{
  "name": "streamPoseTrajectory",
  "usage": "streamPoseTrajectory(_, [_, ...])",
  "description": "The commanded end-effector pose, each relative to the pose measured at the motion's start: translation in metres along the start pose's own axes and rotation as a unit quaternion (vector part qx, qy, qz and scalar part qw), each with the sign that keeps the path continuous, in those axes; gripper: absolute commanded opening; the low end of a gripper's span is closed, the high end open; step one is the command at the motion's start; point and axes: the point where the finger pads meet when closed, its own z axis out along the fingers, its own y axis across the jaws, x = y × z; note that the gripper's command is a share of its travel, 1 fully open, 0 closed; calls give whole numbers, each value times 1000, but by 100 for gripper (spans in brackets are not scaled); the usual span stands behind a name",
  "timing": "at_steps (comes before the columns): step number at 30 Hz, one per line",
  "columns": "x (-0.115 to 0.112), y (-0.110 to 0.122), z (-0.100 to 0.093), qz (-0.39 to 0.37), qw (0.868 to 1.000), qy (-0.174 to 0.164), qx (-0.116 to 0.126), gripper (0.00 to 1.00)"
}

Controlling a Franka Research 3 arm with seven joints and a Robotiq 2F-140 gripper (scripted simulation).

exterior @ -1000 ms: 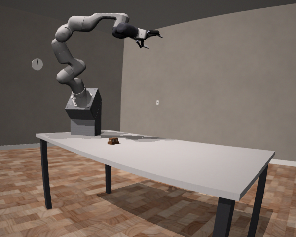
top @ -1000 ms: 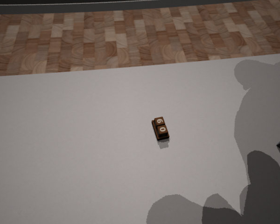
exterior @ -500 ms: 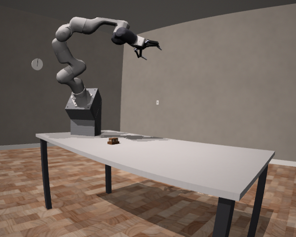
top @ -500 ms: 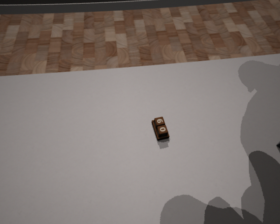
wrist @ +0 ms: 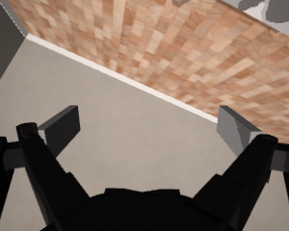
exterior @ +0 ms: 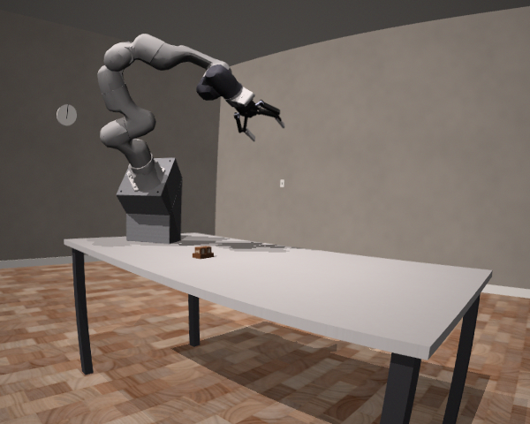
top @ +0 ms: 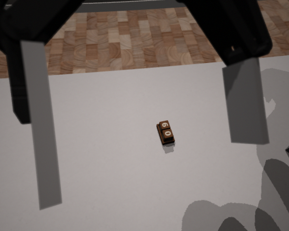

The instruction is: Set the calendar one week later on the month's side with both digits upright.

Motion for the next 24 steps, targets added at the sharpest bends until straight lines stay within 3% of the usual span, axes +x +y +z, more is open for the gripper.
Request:
streamPoseTrajectory(1, [37,13,13,59,996,62,-13,100])
streamPoseTrajectory(7, [106,58,25,82,985,147,-35,100])
streamPoseTrajectory(13, [182,111,25,104,963,240,-59,100])
streamPoseTrajectory(14, [203,127,22,109,955,266,-66,100])
streamPoseTrajectory(16, [203,127,22,109,955,266,-66,100])
streamPoseTrajectory(18, [249,162,12,120,935,323,-81,100])
streamPoseTrajectory(20, [262,173,7,122,929,339,-85,100])
streamPoseTrajectory(21, [289,196,-3,127,913,374,-95,100])
streamPoseTrajectory(22, [292,199,-4,128,912,378,-96,100])
streamPoseTrajectory(23, [315,220,-16,132,897,408,-105,100])
streamPoseTrajectory(24, [316,221,-16,132,896,410,-105,100])
